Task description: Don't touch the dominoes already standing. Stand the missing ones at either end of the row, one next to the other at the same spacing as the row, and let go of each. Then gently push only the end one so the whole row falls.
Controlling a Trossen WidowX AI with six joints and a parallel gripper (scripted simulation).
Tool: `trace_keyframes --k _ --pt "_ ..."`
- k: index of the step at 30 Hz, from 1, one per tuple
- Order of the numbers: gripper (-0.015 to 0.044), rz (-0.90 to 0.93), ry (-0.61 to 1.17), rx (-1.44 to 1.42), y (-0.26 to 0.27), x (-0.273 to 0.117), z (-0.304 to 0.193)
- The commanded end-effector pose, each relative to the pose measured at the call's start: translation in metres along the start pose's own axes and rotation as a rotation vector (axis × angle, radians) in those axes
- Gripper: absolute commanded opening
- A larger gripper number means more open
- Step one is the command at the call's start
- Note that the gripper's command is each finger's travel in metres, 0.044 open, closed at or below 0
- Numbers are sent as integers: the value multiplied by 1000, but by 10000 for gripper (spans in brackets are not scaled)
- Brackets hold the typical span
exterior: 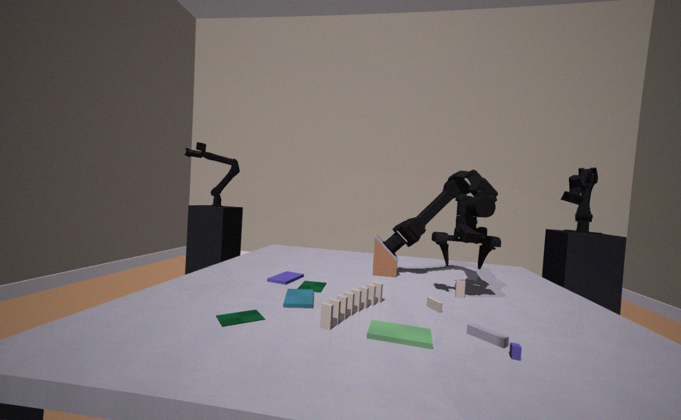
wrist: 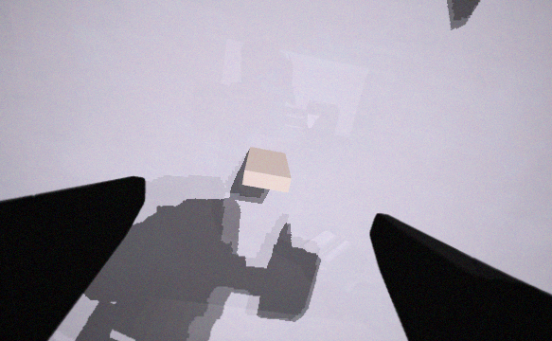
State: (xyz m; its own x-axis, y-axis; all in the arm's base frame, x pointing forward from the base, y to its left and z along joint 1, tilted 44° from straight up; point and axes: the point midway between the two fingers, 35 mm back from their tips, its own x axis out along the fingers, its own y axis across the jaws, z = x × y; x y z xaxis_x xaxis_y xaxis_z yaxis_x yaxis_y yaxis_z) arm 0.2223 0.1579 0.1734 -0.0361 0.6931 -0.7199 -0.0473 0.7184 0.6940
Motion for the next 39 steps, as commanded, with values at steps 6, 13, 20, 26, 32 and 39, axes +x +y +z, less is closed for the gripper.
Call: trace_keyframes --k 6,13,20,26,32,39 --pt "440 5 23 18 -1 52 -6" --pt "440 5 23 18 -1 54 -6" --pt "440 5 23 18 -1 65 -6" --pt "387 5 23 18 -1 67 -6" --pt "230 5 23 18 -1 67 -6" --pt "107 5 23 18 -1 67 -6"
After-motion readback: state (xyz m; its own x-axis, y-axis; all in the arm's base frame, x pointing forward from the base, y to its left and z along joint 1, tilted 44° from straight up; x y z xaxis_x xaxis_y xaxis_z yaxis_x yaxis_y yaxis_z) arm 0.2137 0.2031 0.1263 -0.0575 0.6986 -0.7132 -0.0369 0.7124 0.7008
